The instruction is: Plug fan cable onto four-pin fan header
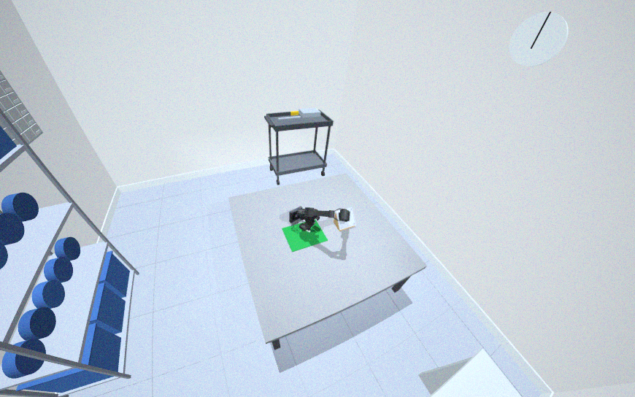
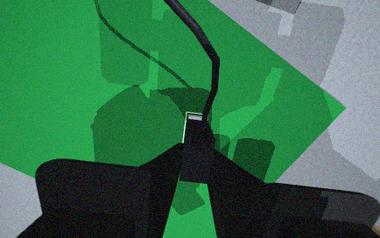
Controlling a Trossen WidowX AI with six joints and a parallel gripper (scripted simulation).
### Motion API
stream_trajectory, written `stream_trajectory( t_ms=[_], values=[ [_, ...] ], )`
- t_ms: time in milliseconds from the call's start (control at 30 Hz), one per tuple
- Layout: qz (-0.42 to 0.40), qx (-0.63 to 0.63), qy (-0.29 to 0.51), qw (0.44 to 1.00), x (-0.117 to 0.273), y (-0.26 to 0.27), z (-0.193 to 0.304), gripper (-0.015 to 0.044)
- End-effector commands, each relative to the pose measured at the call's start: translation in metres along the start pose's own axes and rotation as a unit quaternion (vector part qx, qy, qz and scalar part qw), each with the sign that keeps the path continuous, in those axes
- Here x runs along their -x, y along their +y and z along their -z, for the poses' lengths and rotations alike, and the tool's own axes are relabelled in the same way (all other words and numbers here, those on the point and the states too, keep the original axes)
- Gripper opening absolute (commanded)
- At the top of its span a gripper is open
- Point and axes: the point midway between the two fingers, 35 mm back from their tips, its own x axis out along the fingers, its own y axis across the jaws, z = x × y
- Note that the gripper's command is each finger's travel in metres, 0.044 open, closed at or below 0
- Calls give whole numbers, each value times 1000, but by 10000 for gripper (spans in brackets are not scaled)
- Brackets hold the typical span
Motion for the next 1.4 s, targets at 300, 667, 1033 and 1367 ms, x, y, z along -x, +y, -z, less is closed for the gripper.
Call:
stream_trajectory(
  t_ms=[300,667,1033,1367],
  values=[
    [0,-2,2,1000,-9,0,1,0],
    [-1,-1,1,1000,-10,0,0,53],
    [-1,-1,1,1000,-7,0,0,260],
    [0,-2,1,1000,45,0,-1,260]
  ],
)
